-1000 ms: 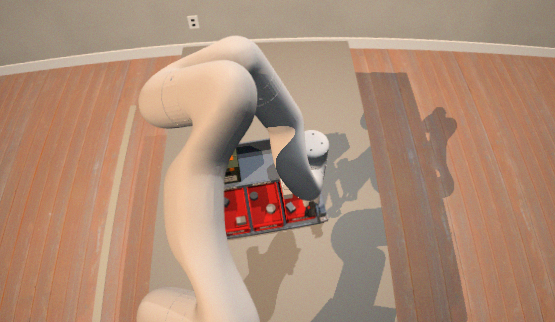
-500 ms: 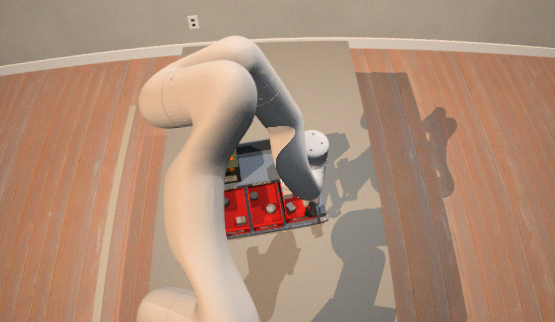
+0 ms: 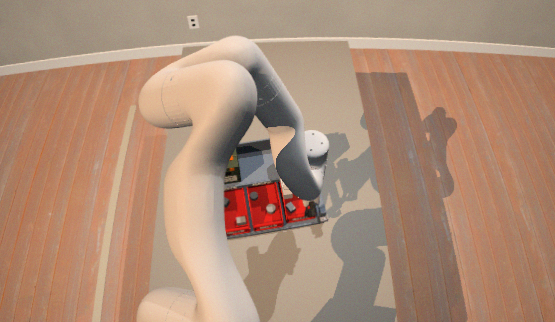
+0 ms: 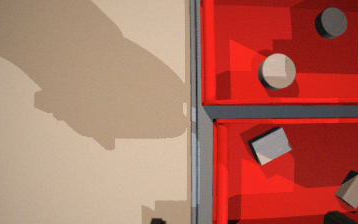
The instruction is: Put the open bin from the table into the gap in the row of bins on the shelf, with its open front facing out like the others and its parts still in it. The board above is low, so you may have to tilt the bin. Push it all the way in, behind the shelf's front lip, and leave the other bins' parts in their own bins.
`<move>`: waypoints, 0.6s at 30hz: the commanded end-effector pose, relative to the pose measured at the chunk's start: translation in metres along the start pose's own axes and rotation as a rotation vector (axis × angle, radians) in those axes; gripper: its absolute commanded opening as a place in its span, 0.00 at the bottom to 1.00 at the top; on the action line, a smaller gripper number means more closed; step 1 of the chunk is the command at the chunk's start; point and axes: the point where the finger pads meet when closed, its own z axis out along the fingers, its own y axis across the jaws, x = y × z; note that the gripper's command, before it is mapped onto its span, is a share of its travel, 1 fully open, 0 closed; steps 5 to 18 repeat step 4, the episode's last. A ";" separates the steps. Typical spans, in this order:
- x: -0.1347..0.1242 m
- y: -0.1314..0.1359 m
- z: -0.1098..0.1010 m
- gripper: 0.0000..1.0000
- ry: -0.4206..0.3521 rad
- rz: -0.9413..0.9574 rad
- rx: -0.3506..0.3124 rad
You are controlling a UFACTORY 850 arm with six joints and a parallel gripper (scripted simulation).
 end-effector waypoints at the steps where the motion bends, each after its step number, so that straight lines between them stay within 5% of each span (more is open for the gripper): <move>1: 0.000 0.001 -0.001 1.00 -0.001 0.000 -0.001; 18: 0.000 0.001 -0.001 1.00 -0.001 0.000 -0.001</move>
